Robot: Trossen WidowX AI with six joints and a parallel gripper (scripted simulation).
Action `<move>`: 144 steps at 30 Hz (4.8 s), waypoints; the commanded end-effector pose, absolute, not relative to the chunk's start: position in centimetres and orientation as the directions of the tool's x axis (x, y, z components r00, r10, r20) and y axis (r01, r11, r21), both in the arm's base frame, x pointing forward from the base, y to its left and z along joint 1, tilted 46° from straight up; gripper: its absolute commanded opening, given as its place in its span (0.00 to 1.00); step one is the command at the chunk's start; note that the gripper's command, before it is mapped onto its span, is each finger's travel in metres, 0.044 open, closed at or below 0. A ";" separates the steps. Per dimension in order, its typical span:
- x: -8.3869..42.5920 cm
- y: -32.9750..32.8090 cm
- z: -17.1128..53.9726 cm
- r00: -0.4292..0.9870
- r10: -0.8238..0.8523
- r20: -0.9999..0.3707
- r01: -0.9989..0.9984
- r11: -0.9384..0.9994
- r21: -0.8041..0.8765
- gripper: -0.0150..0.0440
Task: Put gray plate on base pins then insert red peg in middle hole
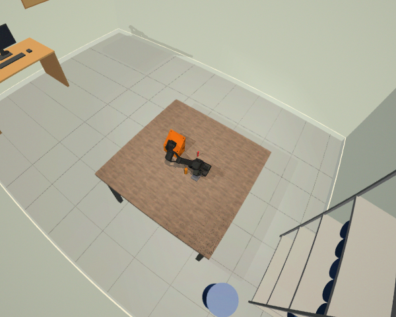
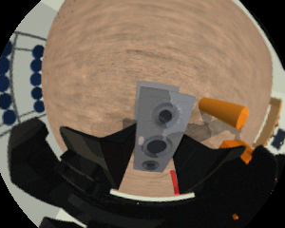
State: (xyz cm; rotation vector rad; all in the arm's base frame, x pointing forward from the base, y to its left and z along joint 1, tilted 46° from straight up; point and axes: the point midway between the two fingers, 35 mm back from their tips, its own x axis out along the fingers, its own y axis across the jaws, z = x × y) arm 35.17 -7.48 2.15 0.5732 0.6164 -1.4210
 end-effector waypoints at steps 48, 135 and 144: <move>35.0 -1.6 7.9 0.061 -0.711 -0.701 0.997 0.077 0.008 0.25; 35.1 -8.7 1.3 0.061 -0.717 -0.695 0.997 0.076 0.009 0.25; 35.1 -8.7 1.4 0.063 -0.714 -0.697 0.997 0.074 0.014 0.25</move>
